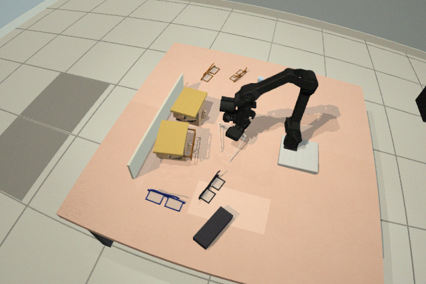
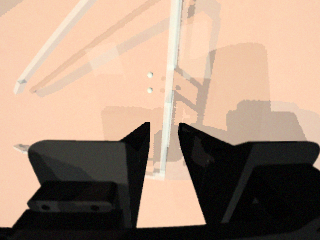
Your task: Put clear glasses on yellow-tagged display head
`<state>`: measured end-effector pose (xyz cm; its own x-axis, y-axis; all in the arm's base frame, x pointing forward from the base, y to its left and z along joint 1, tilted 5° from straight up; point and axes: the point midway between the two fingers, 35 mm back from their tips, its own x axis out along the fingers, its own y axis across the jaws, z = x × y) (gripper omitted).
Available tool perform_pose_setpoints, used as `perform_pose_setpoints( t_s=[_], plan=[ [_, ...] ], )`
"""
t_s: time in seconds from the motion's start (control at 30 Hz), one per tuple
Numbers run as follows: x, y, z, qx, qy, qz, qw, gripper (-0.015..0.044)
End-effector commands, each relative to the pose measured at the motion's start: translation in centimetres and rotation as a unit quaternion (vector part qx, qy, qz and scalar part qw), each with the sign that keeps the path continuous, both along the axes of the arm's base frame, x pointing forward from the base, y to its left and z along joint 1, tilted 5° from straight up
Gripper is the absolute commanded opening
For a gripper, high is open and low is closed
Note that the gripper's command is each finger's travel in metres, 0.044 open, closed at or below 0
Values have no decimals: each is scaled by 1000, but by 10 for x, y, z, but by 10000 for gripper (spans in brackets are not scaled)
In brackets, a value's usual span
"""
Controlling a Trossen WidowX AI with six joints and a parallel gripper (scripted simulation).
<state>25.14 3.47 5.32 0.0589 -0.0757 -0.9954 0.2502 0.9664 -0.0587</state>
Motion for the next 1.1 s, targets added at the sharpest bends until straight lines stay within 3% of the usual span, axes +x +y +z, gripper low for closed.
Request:
perform_pose_setpoints(
  t_s=[0.0,0.07,0.4,0.73,1.07],
  plan=[
    [1,4,-1,2,0,0,1000,120],
    [0,0,0,0,0,0,1000,67],
    [0,0,0,0,0,0,1000,1],
    [1,1,5,0,0,0,1000,0],
    [3,6,51,1,0,0,1000,0]
  ],
)
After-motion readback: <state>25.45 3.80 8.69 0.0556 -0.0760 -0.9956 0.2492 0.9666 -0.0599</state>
